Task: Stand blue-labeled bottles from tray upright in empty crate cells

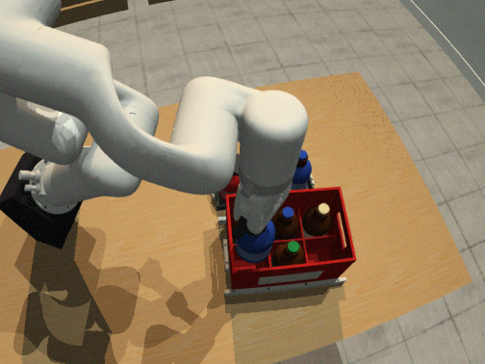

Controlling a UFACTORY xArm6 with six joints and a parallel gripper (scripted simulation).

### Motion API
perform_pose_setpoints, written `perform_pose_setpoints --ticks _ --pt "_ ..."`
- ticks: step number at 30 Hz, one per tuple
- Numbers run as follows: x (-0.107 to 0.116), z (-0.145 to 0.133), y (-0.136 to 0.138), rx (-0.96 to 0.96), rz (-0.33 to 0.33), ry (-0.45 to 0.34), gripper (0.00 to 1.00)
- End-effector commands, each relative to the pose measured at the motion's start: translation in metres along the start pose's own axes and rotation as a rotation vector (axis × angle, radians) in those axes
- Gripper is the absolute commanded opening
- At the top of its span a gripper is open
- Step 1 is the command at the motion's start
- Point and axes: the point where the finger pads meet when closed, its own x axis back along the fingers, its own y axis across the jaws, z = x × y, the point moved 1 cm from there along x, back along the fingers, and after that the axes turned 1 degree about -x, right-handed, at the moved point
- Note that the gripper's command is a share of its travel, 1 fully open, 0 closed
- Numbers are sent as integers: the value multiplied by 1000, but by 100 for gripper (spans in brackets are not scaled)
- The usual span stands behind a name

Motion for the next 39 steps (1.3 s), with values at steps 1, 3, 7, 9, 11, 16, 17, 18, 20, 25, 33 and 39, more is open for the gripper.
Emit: perform_pose_setpoints --ticks 1,3,7,9,11,16,17,18,20,25,33,39 --pt "1 -1 0 0 -2 -3 0" --pt "1 -1 0 0 -2 -3 0" --pt "1 -1 0 0 -2 -3 0" --pt "1 -1 0 0 -2 -3 0" --pt "1 -1 0 0 -2 -3 0" --pt "1 -1 0 0 -2 -3 0" --pt "0 -1 0 0 -2 -3 0" --pt "0 -1 0 0 -2 -3 0" --pt "-1 -1 0 0 -2 -3 0" --pt "-3 -1 0 0 -2 -3 0" --pt "-11 -1 0 0 -2 -3 0" --pt "-18 -2 0 0 -2 -3 0"
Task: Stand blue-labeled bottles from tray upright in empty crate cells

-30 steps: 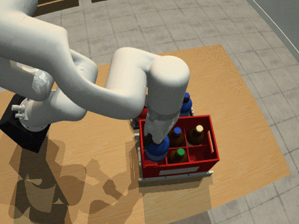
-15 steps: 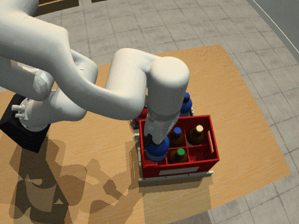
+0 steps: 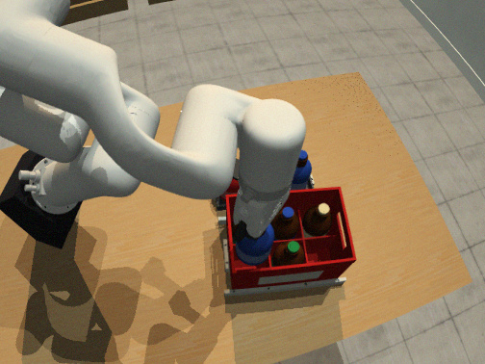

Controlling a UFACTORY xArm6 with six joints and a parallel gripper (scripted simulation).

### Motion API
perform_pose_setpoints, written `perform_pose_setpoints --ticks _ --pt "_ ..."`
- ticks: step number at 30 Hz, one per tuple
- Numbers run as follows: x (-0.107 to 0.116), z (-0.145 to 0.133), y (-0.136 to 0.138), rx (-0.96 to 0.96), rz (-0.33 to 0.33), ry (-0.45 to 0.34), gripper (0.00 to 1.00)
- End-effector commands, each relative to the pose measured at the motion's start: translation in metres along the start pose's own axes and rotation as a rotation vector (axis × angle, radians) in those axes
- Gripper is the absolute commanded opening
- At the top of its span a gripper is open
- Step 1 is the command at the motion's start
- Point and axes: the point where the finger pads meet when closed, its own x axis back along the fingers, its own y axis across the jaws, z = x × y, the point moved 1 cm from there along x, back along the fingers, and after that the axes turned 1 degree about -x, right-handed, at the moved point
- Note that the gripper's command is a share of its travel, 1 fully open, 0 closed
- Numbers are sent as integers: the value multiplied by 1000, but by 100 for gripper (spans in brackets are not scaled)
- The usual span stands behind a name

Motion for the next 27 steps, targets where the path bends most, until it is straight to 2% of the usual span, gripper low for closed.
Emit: perform_pose_setpoints --ticks 1,27 --pt "-4 -1 0 0 -2 -3 0" --pt "-22 -2 0 0 -2 -3 0"
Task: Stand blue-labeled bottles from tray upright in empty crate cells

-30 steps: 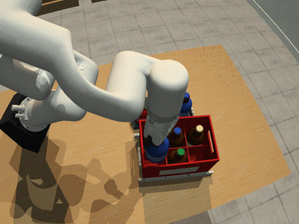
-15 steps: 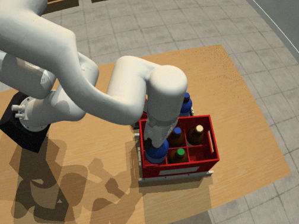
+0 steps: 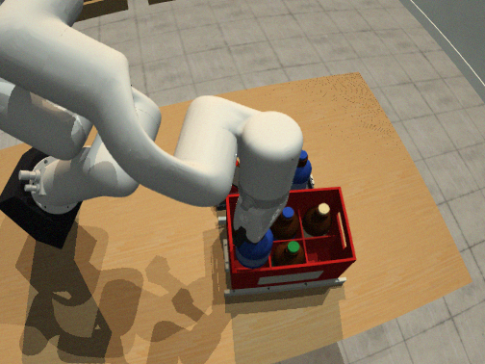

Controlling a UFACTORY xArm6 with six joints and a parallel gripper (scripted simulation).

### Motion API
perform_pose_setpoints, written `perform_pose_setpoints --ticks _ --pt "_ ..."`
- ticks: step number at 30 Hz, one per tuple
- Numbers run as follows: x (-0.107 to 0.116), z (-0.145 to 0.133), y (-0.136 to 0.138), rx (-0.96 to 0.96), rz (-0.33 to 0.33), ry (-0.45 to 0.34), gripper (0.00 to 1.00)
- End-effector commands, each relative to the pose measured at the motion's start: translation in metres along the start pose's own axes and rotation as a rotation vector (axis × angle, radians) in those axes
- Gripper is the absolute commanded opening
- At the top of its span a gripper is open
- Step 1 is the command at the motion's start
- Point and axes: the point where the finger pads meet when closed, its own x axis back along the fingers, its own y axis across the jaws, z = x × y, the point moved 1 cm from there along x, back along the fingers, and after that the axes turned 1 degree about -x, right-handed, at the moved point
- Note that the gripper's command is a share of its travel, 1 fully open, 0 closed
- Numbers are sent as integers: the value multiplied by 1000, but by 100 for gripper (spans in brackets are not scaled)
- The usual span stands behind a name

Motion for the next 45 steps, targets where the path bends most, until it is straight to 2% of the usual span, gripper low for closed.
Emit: perform_pose_setpoints --ticks 1,27,45 --pt "0 -1 1 0 -2 -3 0" --pt "-1 -1 1 0 -2 -3 0" --pt "-13 -1 1 0 -2 -3 0"
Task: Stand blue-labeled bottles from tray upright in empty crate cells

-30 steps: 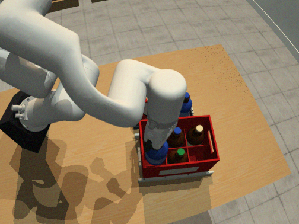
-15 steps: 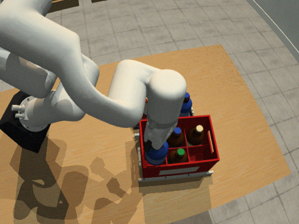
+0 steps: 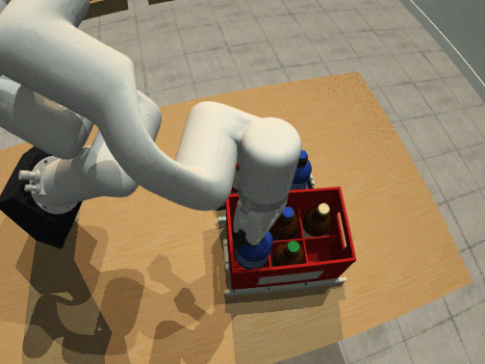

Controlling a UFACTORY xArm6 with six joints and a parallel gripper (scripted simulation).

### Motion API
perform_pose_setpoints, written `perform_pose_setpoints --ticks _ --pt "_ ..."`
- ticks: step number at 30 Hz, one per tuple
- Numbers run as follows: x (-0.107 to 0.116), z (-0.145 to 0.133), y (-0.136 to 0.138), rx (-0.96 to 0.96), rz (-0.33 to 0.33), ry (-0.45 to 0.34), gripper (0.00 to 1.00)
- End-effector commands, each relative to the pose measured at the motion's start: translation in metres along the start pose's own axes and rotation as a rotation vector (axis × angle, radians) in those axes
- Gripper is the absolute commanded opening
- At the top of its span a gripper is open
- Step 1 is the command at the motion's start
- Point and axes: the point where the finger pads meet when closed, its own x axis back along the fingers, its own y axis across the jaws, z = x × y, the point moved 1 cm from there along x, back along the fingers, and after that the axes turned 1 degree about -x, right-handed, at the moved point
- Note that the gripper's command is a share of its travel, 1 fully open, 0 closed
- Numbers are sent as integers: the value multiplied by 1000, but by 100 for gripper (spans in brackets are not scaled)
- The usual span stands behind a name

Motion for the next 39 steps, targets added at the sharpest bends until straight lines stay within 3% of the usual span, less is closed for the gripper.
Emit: perform_pose_setpoints --ticks 1,39 --pt "-3 -1 1 0 -2 -4 0" --pt "-29 -2 1 0 -2 -4 0"
